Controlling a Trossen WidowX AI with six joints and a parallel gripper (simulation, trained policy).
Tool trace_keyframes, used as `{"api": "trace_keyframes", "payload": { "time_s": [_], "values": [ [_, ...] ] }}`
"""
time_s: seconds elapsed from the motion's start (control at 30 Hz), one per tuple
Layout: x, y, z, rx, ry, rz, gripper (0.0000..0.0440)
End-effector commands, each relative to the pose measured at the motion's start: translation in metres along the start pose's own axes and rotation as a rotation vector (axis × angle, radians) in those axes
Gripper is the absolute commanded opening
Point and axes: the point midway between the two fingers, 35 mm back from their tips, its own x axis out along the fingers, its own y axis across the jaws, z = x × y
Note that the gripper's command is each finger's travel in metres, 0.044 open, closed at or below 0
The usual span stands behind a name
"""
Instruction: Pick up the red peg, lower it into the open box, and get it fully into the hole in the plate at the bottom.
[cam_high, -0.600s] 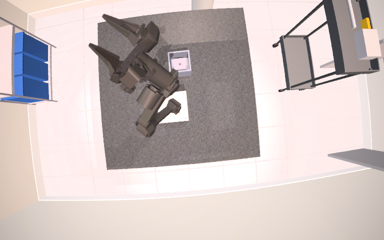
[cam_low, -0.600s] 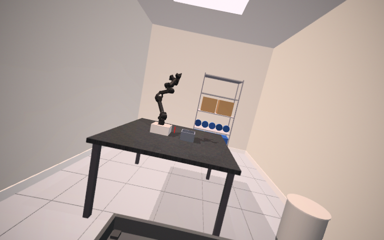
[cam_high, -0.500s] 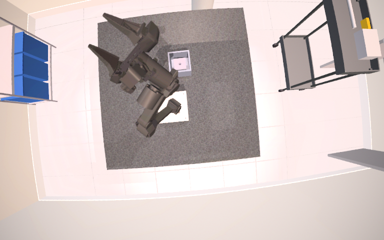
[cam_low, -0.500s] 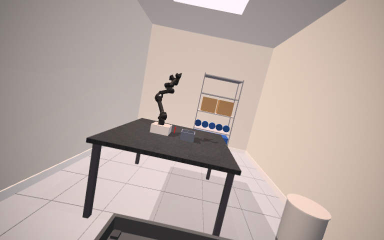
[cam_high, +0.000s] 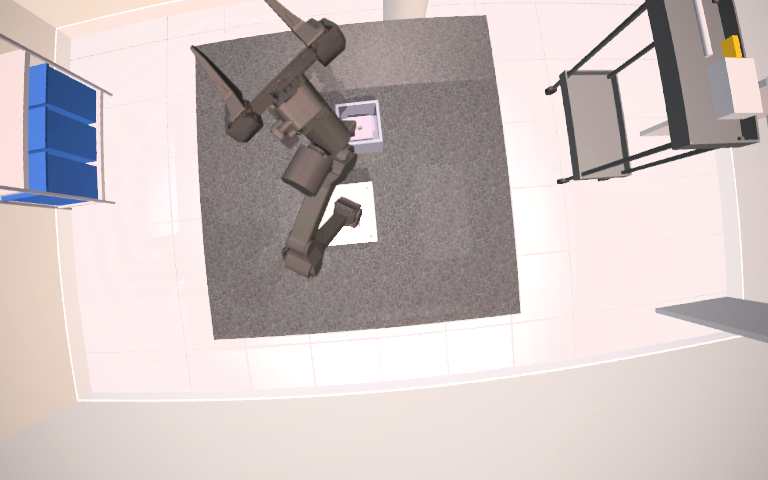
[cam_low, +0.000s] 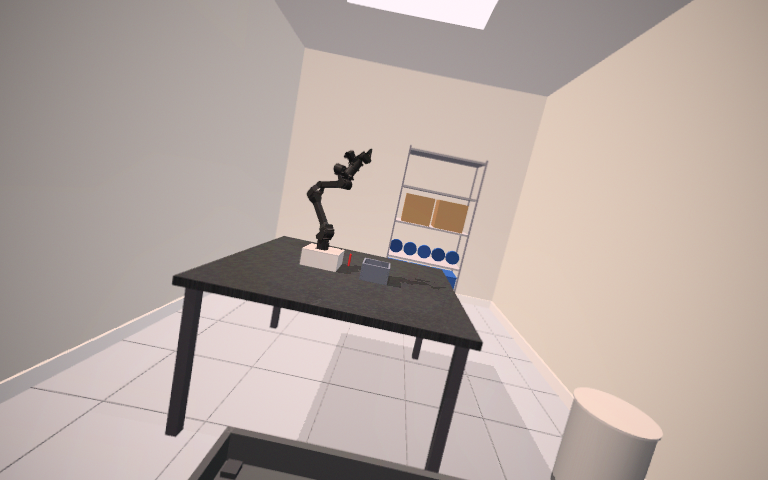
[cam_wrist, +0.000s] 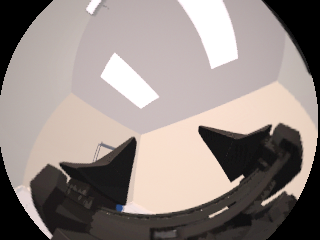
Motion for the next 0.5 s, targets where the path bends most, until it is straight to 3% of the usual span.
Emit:
{"api": "trace_keyframes", "payload": {
  "time_s": [0.0,0.47],
  "values": [
    [-0.001,-0.016,-0.012,0.095,0.003,-0.057,0.0440],
    [-0.008,-0.065,-0.082,0.496,0.059,-0.317,0.0440]
  ]
}}
